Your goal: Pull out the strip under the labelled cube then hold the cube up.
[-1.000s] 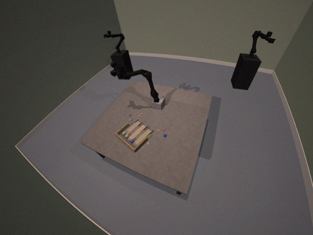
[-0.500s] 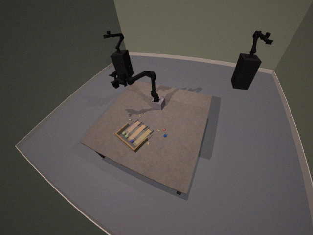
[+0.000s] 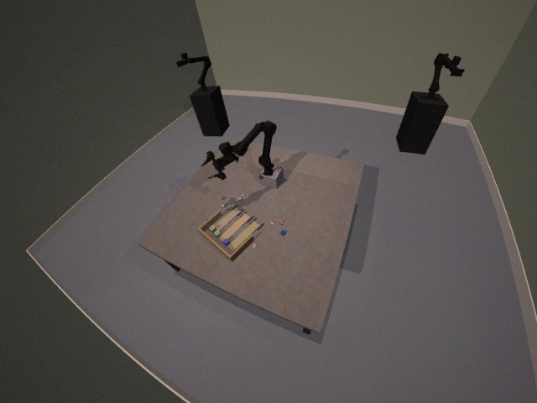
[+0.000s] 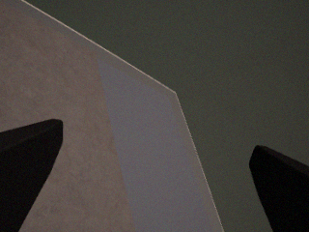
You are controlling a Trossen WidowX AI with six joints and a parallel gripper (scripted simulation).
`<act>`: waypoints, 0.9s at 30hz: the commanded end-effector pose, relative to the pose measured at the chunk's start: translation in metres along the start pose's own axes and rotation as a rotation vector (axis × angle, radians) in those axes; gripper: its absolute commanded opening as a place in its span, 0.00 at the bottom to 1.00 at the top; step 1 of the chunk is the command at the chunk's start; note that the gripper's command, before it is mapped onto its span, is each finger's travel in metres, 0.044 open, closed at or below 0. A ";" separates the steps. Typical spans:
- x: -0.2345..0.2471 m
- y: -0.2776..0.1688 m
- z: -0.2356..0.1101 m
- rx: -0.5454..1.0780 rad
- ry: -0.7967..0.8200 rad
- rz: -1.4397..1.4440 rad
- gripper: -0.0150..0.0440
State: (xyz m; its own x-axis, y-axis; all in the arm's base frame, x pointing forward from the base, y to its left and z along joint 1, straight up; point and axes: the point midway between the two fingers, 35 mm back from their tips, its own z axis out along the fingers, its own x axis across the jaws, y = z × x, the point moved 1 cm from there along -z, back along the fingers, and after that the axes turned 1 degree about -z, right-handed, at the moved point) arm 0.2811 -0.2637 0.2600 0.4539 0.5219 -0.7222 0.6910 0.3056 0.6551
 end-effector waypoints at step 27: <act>0.195 -0.019 -0.116 0.060 0.743 0.497 0.89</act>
State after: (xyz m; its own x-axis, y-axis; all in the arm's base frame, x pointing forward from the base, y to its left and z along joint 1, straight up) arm 0.2900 -0.0760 0.1323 0.2425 0.9699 -0.0226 0.5472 -0.1175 0.8287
